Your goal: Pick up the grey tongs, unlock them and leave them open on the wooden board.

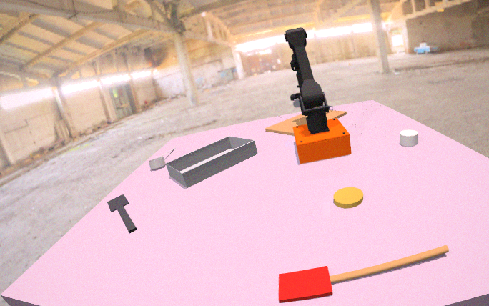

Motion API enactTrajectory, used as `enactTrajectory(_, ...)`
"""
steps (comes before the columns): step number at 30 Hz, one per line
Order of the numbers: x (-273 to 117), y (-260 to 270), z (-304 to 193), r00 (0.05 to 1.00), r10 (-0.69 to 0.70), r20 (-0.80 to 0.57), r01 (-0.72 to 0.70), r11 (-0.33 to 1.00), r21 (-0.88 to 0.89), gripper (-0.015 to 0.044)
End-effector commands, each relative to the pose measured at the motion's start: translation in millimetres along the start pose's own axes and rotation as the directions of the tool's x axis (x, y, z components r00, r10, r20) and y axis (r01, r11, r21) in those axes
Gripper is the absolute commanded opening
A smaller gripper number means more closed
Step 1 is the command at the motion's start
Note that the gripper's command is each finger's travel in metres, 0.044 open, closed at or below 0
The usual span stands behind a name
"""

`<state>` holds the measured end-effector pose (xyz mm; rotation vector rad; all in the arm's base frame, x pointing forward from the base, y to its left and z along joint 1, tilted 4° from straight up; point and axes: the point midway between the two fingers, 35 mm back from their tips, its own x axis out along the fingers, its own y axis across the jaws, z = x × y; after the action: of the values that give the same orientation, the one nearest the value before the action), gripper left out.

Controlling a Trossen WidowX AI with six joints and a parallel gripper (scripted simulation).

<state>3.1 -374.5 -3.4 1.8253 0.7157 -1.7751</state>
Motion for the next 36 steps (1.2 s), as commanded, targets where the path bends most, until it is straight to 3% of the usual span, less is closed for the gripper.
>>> enactTrajectory(1, 0, 0, 0, 1.0, 0.0, 0.0, 0.0, 1.0, 0.0, 0.006)
enactTrajectory(16, 0, 0, 0, 1.0, 0.0, 0.0, 0.0, 1.0, 0.0, 0.044)
enactTrajectory(22, -10, -14, 4, 1.0, 0.0, 0.001, 0.0, 1.0, 0.0, 0.044)
enactTrajectory(31, -75, -133, 6, 1.0, -0.008, 0.005, 0.008, 1.0, -0.001, 0.044)
enactTrajectory(36, -82, -150, 2, 1.0, -0.01, 0.005, 0.01, 1.0, -0.002, 0.044)
